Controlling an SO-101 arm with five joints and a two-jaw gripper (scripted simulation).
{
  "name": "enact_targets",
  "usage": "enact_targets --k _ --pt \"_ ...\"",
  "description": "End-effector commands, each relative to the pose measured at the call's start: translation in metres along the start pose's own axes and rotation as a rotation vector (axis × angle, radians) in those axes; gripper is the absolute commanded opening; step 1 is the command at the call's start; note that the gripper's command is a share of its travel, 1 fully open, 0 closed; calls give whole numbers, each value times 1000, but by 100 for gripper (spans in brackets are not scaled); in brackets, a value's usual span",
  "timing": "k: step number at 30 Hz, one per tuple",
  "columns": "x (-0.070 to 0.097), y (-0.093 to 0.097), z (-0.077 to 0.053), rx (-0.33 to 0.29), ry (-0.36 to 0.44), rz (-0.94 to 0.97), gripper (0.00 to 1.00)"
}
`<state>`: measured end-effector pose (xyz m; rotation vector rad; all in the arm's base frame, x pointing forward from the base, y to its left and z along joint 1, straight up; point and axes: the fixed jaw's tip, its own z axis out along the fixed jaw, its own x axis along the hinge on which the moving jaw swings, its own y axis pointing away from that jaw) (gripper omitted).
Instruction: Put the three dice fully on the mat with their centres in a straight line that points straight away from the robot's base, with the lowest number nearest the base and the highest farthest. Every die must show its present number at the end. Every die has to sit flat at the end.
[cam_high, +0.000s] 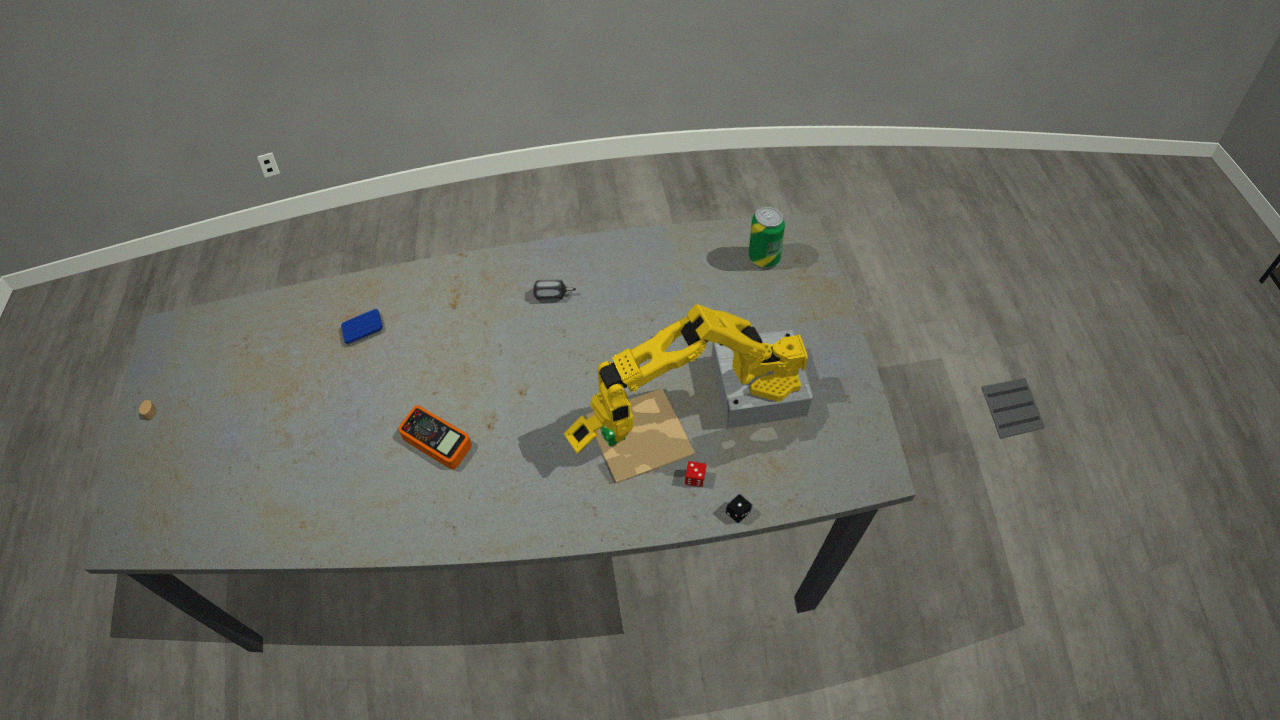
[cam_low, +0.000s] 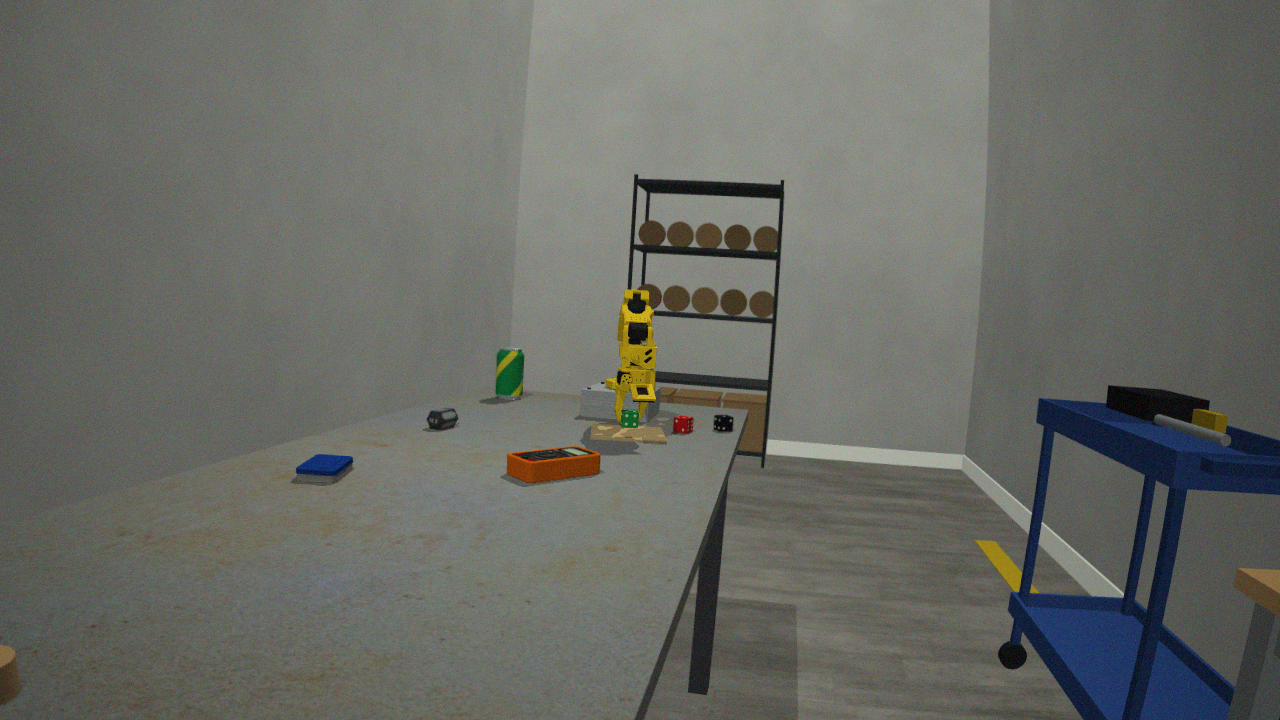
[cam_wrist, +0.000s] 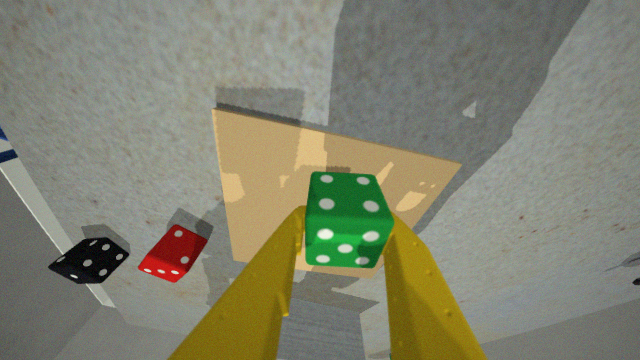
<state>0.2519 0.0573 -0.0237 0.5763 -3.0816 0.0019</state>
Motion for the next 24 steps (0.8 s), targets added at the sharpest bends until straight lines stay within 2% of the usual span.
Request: enact_targets --k 1,24 --pt "4 3 6 -5 25 -1 0" --pt "4 3 16 -5 25 -1 0"
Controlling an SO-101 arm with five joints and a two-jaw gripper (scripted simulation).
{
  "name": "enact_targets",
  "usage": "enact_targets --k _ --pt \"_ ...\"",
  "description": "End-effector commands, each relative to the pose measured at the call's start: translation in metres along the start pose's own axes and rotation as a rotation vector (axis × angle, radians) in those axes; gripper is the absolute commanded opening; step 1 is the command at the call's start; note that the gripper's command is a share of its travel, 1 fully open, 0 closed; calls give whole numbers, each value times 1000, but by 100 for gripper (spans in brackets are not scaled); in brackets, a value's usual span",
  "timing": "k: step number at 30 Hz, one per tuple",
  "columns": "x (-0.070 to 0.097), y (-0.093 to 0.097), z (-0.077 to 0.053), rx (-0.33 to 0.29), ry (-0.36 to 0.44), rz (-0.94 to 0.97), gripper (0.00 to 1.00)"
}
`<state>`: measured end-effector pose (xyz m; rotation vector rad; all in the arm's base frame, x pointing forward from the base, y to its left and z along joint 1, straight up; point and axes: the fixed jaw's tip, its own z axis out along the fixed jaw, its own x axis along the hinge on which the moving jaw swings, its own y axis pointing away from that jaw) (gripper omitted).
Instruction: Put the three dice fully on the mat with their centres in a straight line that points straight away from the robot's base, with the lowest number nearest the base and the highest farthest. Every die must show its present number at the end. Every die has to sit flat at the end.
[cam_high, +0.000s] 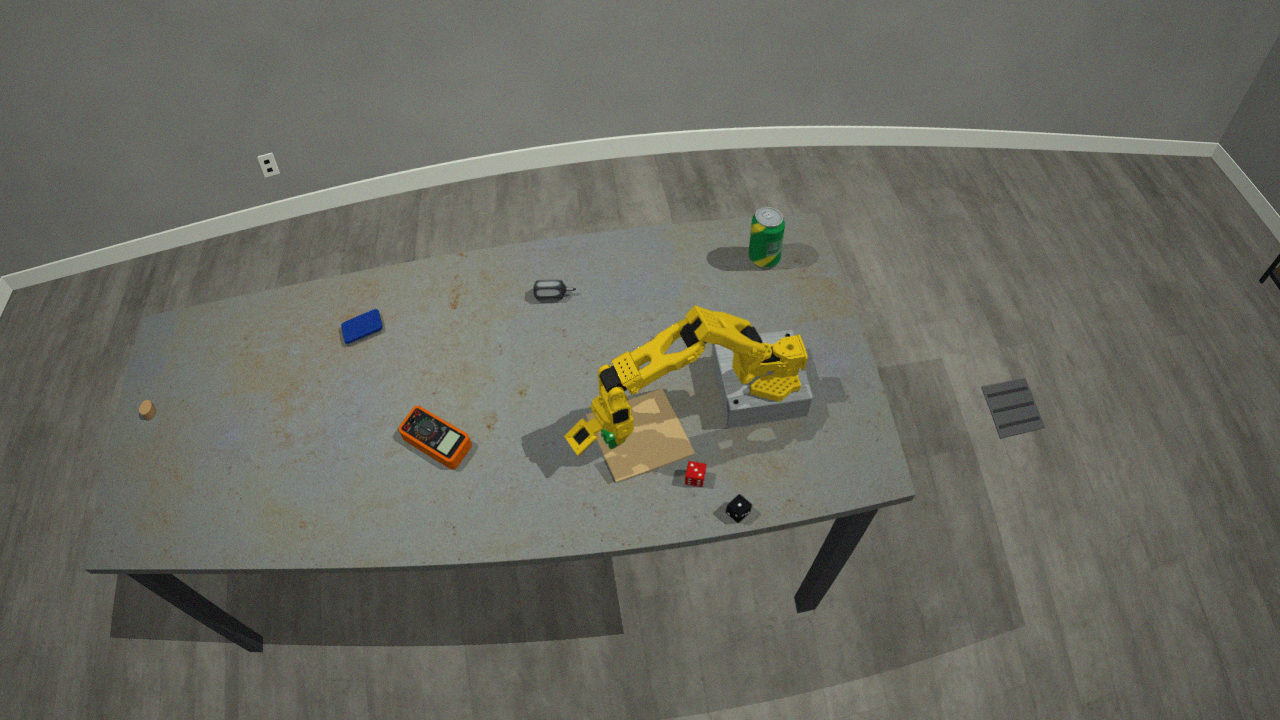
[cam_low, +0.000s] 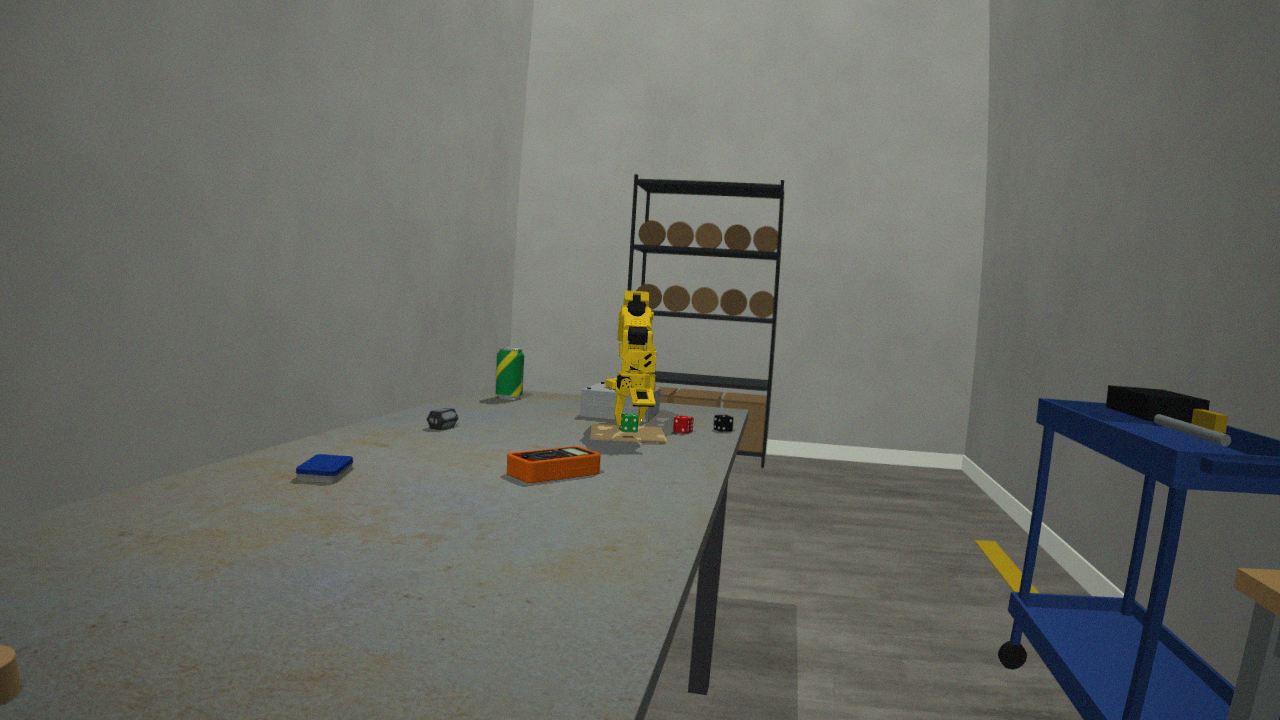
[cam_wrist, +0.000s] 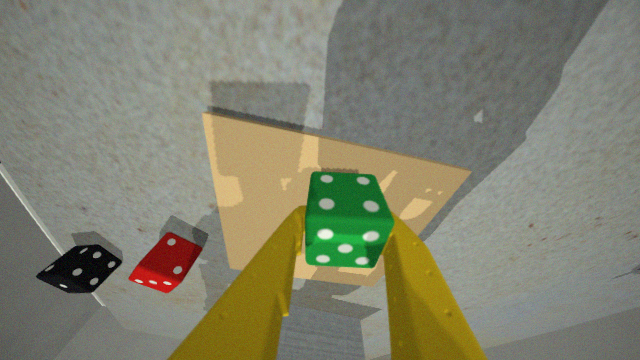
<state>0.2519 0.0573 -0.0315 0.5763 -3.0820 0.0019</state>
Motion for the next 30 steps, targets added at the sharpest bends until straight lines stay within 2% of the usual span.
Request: enact_targets --k 1,30 --pt "4 3 8 -5 26 -1 0" --pt "5 3 16 -5 26 -1 0"
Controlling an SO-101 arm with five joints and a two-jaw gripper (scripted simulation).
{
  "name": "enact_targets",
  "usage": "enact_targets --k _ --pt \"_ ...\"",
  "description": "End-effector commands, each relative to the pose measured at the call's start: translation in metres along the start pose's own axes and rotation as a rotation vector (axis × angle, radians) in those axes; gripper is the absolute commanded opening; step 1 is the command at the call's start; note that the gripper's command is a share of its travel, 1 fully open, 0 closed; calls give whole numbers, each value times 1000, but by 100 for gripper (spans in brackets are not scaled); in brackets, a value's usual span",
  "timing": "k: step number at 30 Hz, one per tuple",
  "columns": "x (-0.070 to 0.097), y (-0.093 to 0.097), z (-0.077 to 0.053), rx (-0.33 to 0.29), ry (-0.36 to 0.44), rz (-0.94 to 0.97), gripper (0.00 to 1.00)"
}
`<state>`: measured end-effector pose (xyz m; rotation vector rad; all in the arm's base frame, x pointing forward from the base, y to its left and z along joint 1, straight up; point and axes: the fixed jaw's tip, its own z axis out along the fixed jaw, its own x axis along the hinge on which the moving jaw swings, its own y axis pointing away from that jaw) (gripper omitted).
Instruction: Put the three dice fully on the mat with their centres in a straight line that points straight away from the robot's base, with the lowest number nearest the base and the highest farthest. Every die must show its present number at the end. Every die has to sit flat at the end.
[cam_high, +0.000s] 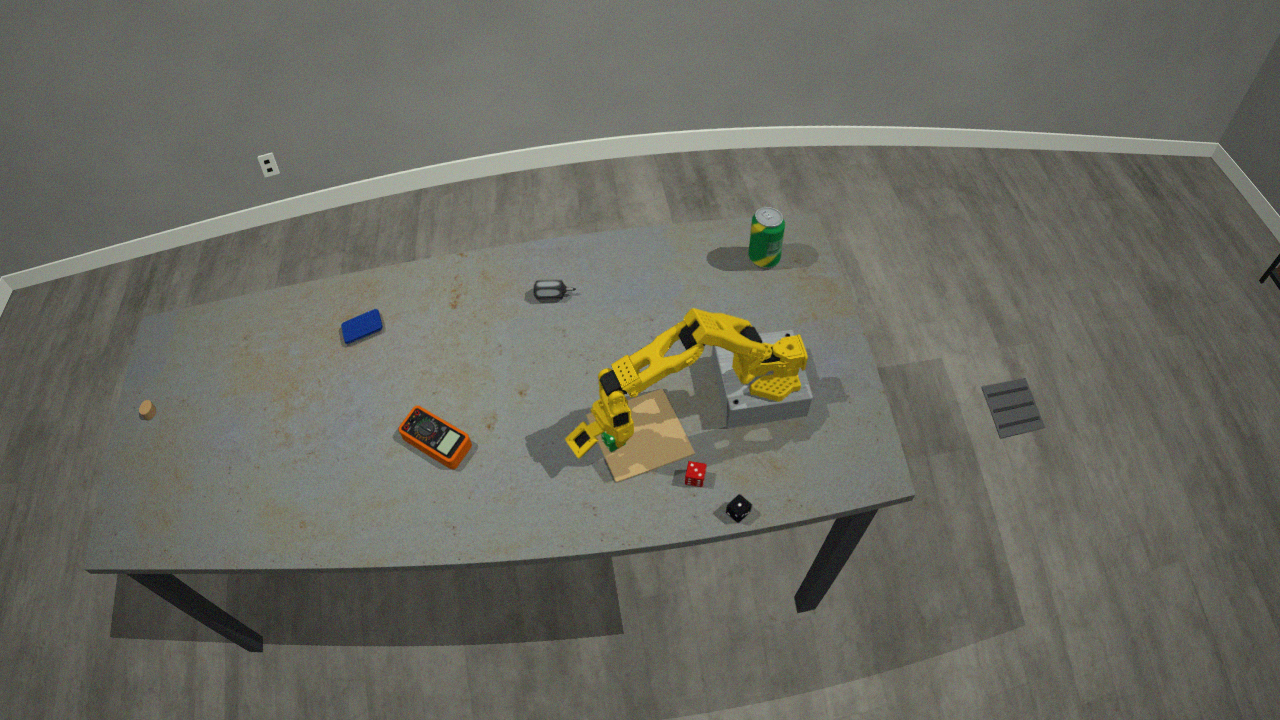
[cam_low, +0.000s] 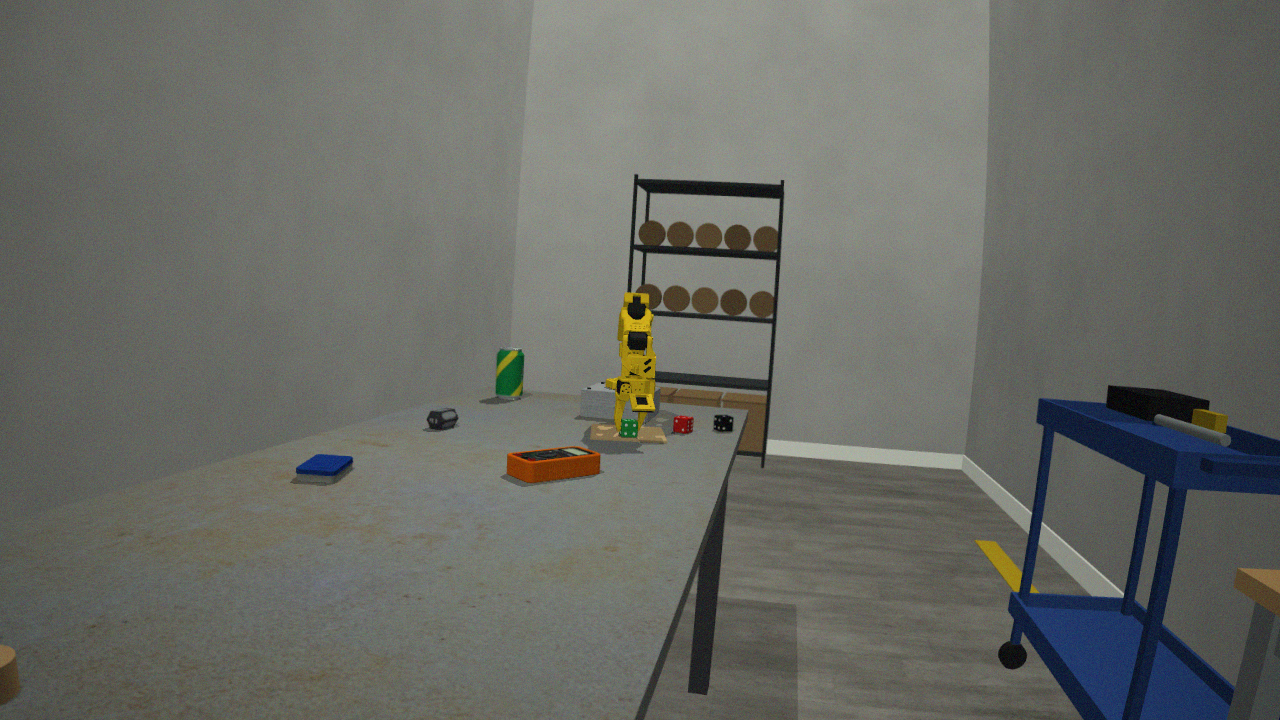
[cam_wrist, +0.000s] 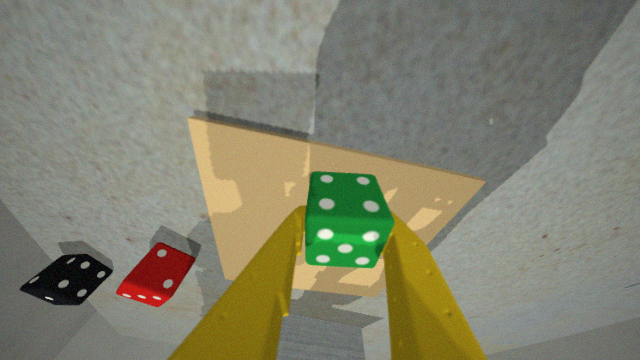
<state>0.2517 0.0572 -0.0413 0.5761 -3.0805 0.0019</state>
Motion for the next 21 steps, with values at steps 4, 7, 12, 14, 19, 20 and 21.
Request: enact_targets --k 4,7,12,14,19,20,21 --pt "4 3 6 -5 24 -1 0" --pt "4 3 7 -5 24 -1 0" --pt "4 3 7 -5 24 -1 0" --pt "4 3 7 -5 24 -1 0" --pt "4 3 7 -5 24 -1 5" --pt "4 3 7 -5 24 -1 8" --pt "4 3 7 -5 24 -1 10"
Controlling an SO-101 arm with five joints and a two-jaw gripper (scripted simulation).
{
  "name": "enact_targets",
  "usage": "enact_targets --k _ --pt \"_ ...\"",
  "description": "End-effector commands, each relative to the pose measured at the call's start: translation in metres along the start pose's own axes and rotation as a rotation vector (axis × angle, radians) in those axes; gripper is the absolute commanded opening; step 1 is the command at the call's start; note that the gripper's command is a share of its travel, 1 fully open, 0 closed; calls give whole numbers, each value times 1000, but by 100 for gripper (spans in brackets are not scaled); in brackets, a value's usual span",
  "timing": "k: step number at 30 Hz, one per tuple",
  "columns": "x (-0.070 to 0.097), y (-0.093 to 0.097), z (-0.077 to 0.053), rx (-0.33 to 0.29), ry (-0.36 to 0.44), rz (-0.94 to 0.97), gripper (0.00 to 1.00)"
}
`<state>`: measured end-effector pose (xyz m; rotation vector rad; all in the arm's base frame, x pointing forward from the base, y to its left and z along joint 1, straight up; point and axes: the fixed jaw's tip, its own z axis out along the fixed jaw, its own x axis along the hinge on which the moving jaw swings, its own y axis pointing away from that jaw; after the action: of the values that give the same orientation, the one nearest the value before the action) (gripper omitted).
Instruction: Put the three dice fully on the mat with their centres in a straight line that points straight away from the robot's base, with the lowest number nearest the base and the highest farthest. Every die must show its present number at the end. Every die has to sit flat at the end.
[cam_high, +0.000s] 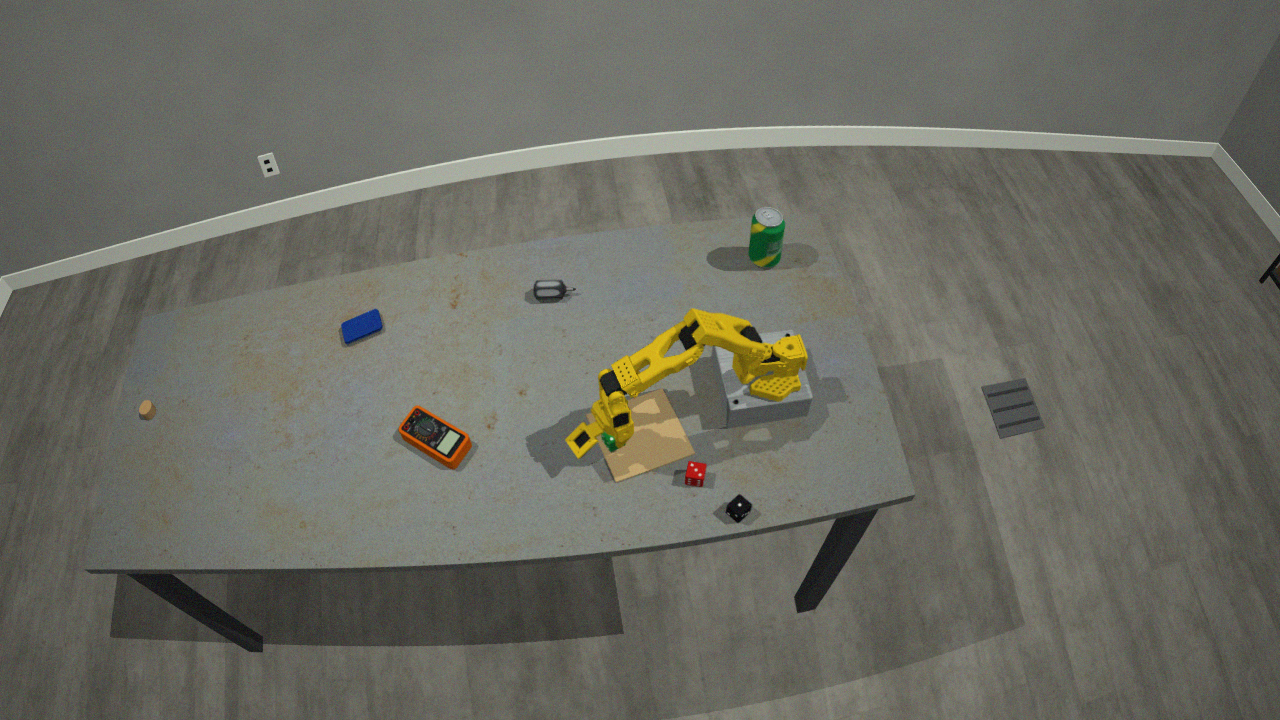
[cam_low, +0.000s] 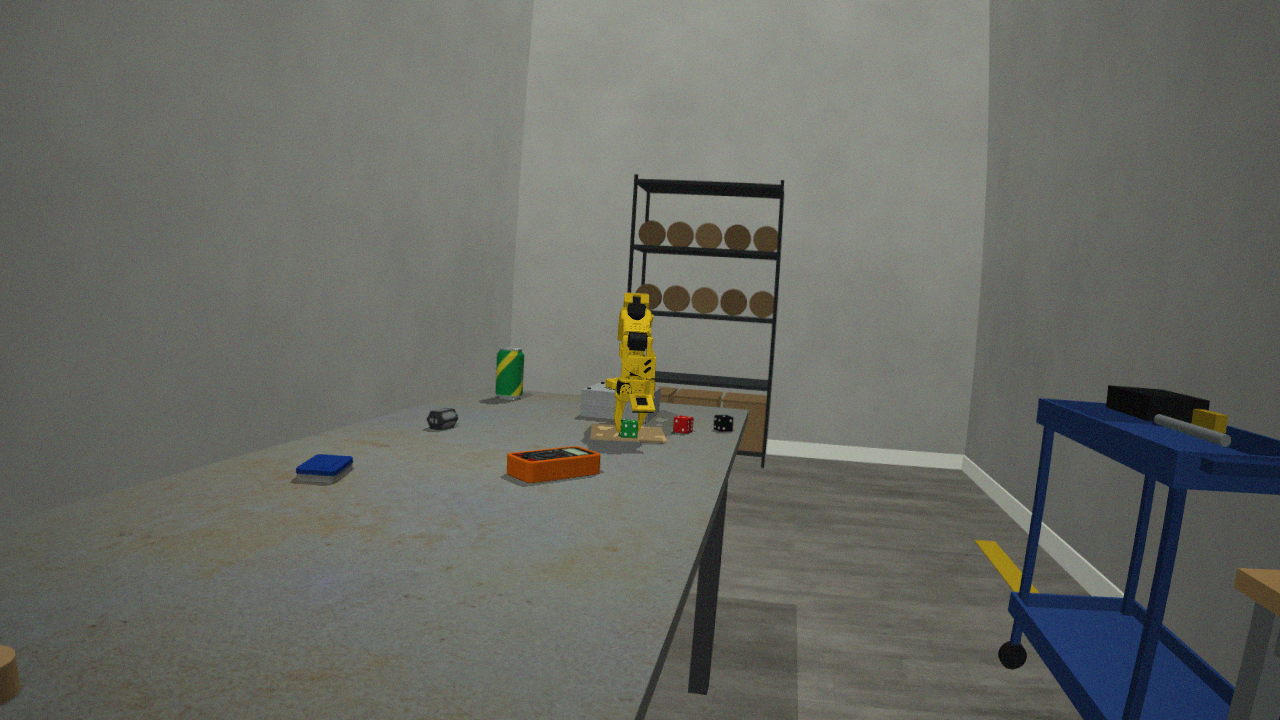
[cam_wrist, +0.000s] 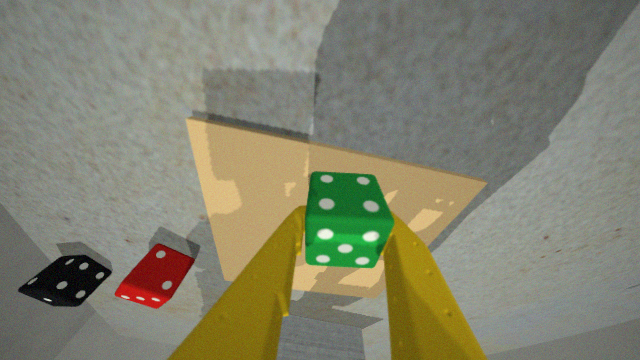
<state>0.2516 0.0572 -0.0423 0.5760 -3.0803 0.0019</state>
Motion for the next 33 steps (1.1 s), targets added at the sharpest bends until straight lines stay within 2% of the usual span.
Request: enact_targets --k 1,5,17,33 --pt "4 3 6 -5 24 -1 12" --pt "4 3 6 -5 24 -1 17" --pt "4 3 6 -5 24 -1 20" --pt "4 3 6 -5 24 -1 33"
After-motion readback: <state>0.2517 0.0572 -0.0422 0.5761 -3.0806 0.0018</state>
